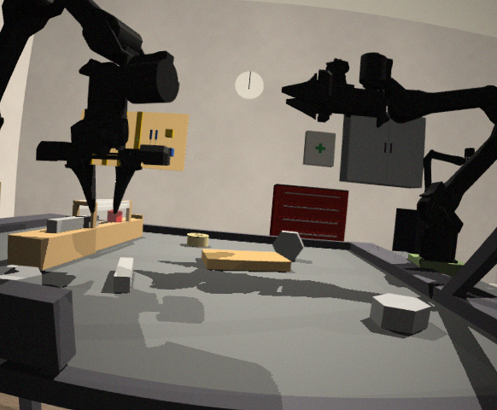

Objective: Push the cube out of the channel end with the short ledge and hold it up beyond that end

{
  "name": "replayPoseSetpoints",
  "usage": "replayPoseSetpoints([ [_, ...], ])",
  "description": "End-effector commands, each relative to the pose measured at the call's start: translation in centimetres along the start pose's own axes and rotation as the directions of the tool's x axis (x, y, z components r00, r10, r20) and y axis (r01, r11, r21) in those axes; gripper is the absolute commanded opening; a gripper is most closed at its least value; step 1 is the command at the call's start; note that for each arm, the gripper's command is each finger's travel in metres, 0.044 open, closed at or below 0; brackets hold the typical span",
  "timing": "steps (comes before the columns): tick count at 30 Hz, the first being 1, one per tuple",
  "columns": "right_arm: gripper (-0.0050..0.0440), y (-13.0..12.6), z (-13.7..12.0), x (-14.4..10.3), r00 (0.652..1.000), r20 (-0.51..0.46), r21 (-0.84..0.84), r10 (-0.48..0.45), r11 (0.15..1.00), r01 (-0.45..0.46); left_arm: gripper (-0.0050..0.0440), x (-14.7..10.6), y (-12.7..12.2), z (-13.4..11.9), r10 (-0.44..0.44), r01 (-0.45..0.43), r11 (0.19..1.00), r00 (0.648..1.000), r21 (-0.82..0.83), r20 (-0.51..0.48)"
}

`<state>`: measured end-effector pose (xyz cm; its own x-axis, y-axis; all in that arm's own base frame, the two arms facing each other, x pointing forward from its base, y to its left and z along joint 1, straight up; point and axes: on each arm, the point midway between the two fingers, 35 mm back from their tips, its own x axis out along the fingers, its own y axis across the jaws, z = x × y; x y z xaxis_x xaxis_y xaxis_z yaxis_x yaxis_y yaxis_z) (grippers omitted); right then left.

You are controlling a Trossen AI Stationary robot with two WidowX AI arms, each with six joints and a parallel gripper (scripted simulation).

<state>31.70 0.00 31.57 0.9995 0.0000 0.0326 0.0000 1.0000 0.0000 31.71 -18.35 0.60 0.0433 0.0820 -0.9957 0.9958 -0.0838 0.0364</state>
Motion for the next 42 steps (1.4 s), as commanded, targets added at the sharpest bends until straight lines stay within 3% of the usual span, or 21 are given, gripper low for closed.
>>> replayPoseSetpoints([
  [1, 0.04, 0.0, 0.7, -0.1, 1.0, 0.017, 0.0, 0.0, 1.0, 0.0, 0.015, 0.6, 2.4, 2.1, -0.007, 0.01, 0.998, 0.999, -0.061, 0.043],
  [7, 0.04, 0.0, 0.7, -0.1, 1.0, 0.017, 0.0, 0.0, 1.0, 0.0, 0.015, 2.5, 4.4, 4.4, -0.036, 0.048, 0.99, 0.996, -0.134, 0.087],
  [42, 0.04, 0.0, 0.7, -0.1, 1.0, 0.017, 0.0, 0.0, 1.0, 0.0, 0.015, 2.1, 4.9, 4.6, -0.008, 0.022, 0.99, 0.995, -0.137, 0.103],
])
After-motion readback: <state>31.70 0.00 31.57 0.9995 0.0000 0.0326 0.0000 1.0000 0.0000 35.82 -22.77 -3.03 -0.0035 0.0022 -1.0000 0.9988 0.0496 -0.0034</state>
